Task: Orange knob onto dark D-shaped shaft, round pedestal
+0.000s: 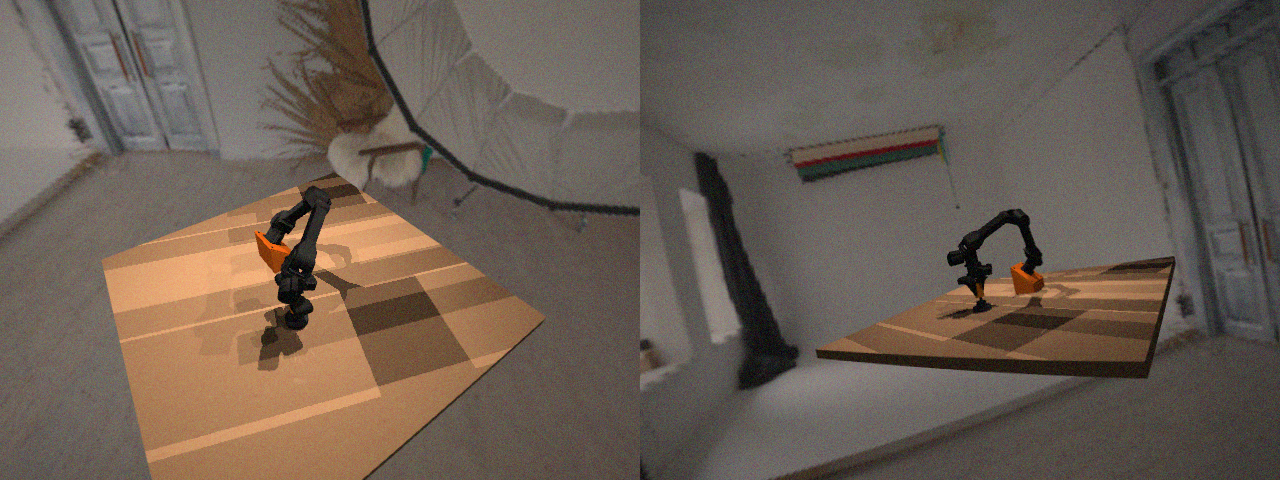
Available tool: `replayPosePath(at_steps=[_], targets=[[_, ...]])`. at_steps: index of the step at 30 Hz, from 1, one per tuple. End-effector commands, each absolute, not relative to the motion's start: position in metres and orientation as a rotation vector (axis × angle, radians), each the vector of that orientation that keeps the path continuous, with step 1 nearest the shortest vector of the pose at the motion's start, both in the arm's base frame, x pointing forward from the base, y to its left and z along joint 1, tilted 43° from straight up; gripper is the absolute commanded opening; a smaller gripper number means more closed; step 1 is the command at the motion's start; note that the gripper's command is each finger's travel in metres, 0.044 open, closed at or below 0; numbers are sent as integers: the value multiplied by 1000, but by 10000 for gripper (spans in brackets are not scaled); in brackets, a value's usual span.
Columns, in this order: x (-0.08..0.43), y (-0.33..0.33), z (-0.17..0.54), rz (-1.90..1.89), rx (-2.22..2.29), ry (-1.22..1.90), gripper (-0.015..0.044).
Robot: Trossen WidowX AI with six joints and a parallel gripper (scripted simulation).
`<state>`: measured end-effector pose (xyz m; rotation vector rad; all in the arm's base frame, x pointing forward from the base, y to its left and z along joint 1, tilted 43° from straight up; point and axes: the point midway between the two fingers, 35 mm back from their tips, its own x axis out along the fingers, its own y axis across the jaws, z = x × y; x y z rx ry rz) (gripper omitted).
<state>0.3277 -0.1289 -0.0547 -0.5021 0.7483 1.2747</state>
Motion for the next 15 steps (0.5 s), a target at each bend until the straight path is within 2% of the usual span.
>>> replayPosePath(at_steps=[1, 15], targets=[[331, -132, -52, 1270, -515, 745, 0], [332, -130, -55, 1270, -515, 745, 0]])
